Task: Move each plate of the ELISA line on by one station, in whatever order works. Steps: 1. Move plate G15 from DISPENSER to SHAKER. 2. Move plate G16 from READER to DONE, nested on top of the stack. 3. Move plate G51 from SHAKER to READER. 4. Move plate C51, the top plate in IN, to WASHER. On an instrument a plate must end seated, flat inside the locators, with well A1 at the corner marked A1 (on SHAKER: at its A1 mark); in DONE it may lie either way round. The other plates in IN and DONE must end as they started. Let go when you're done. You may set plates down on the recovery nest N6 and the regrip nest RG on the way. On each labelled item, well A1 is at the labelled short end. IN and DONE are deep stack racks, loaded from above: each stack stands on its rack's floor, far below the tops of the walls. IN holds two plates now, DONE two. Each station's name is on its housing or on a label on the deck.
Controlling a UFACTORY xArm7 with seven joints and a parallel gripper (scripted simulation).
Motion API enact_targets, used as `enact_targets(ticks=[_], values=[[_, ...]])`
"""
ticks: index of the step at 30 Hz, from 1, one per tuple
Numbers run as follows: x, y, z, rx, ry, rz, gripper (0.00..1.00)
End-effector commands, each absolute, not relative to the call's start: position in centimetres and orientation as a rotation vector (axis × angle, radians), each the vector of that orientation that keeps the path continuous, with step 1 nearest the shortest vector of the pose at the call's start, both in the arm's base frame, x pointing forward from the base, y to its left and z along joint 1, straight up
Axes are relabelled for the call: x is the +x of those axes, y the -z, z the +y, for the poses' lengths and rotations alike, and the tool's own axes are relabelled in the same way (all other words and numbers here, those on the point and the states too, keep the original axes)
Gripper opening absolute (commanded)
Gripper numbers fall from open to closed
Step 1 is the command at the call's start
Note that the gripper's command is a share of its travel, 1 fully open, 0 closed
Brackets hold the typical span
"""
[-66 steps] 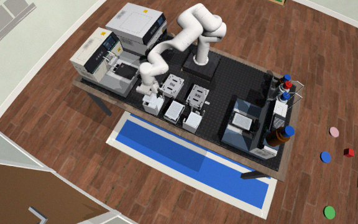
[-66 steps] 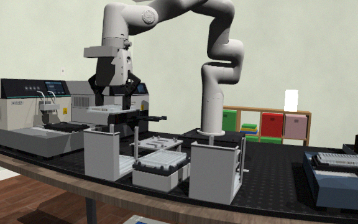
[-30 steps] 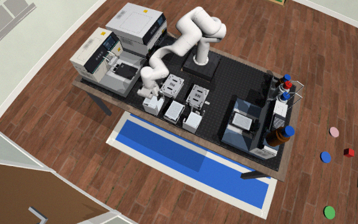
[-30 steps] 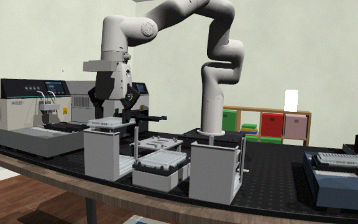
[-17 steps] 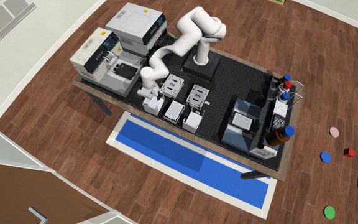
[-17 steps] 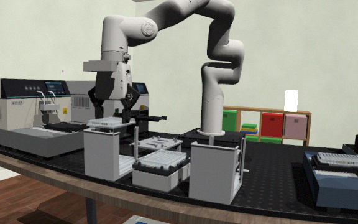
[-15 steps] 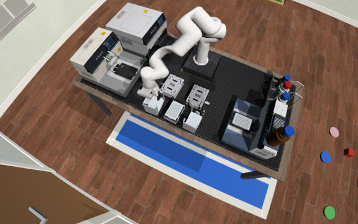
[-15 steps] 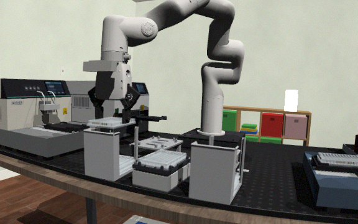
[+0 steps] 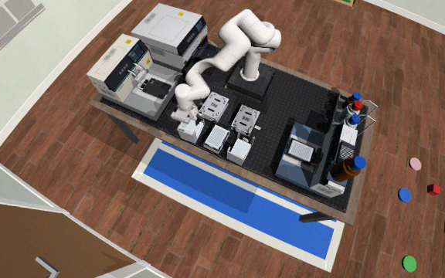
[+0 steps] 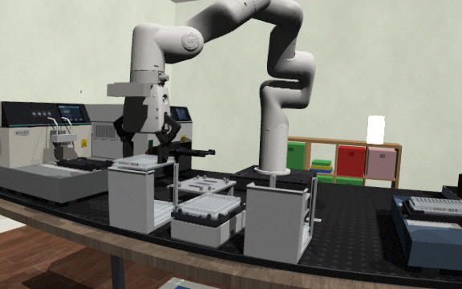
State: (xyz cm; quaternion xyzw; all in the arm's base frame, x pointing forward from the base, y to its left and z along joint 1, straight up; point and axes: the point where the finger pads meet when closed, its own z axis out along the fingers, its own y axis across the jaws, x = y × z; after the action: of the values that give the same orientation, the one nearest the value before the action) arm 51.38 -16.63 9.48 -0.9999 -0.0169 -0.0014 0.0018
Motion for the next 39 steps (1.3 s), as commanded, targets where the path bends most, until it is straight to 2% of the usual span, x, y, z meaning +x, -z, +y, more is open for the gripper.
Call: enact_targets(ticks=[1,39], values=[[51.5,-9.5,-16.7,-3.139,0.013,-0.053,0.0],[51.6,-7.2,-16.7,-3.139,0.013,-0.053,0.0]])
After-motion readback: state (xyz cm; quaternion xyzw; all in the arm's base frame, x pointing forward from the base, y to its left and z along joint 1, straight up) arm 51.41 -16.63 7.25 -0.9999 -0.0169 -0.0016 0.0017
